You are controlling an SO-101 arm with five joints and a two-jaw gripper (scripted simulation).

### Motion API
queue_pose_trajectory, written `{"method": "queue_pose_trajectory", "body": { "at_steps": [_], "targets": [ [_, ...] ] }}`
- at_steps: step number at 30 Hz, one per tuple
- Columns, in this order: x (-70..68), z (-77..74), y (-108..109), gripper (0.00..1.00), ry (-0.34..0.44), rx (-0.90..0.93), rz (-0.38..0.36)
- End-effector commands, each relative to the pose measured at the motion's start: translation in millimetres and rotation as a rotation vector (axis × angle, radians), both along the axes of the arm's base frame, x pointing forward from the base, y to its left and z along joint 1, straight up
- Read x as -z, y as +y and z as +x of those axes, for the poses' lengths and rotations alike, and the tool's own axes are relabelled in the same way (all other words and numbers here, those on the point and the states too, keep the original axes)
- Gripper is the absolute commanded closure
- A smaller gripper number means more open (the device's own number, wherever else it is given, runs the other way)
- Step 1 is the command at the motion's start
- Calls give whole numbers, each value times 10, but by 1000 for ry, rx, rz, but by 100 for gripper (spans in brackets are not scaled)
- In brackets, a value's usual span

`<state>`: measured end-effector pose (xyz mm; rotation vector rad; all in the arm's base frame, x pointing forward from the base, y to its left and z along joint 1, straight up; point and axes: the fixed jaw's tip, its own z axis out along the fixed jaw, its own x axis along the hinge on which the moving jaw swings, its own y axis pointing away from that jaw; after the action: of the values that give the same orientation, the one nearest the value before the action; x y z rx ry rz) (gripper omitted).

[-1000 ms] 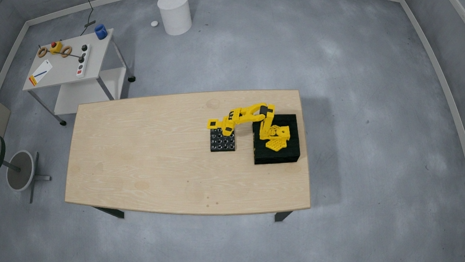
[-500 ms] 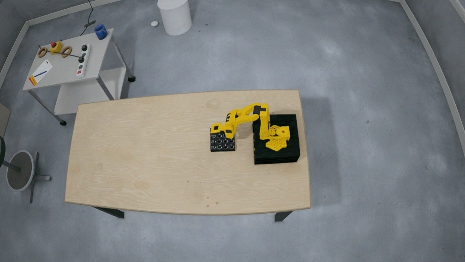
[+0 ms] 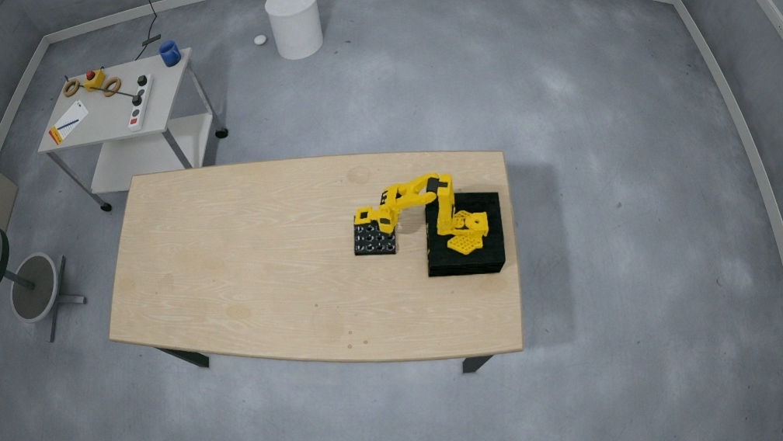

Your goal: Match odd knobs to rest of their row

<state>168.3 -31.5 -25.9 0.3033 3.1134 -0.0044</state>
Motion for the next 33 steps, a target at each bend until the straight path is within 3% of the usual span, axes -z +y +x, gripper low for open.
{"method": "queue_pose_trajectory", "body": {
  "at_steps": [1,20,33],
  "targets": [
    [11,-15,4,60,15,-17,5],
    [11,-27,-3,61,15,-139,4],
    [11,-48,-18,63,16,-366,3]
  ]
}}
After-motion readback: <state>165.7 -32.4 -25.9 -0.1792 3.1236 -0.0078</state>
